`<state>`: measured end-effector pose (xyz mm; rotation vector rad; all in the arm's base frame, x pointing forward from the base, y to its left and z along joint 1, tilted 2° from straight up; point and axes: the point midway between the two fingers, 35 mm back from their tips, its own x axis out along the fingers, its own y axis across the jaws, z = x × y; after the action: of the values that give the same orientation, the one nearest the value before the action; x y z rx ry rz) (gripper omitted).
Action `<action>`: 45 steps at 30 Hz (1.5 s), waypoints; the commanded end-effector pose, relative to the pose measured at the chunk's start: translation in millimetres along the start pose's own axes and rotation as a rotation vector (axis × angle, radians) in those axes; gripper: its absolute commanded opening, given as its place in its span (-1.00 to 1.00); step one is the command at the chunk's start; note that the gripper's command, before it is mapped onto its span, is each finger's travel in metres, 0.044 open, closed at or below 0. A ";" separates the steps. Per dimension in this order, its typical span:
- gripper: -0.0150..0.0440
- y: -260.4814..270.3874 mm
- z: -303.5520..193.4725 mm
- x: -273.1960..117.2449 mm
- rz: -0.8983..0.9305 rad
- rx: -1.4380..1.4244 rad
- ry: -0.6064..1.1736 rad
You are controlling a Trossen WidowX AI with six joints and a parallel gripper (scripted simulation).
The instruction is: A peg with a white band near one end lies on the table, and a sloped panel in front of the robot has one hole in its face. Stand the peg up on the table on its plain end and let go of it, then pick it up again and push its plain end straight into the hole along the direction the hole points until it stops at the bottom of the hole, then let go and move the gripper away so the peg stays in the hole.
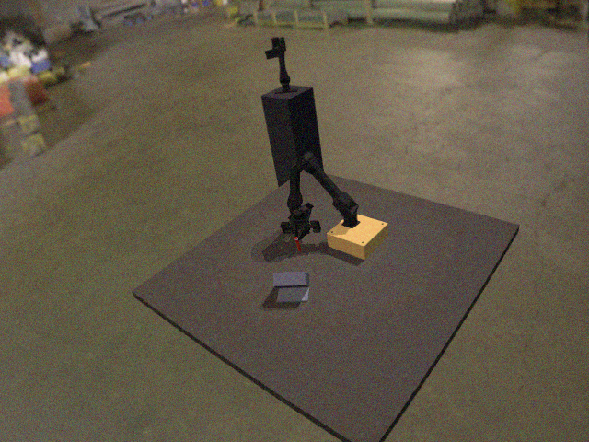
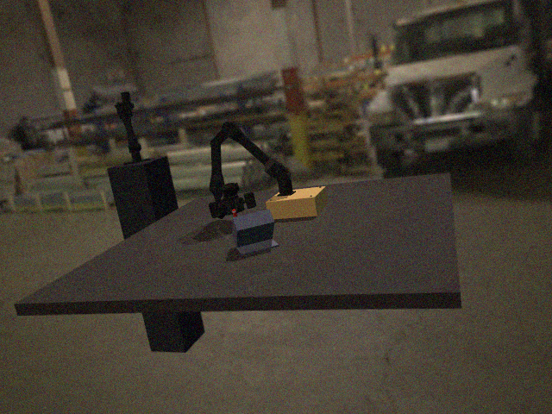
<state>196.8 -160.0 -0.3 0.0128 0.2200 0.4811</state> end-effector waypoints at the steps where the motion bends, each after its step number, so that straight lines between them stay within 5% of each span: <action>1: -0.30 0.0 0.0 0.0 0.000 0.000 0.000; 4: -0.05 0.0 0.0 -0.1 -0.001 0.000 -0.001; 28: -0.05 0.0 0.0 -0.1 -0.001 0.000 -0.001; 40: 1.00 0.0 0.0 -0.1 -0.001 0.000 -0.001; 45: 1.00 0.0 0.0 -0.1 -0.001 0.000 -0.001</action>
<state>196.7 -160.1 -0.3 0.0136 0.2190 0.4799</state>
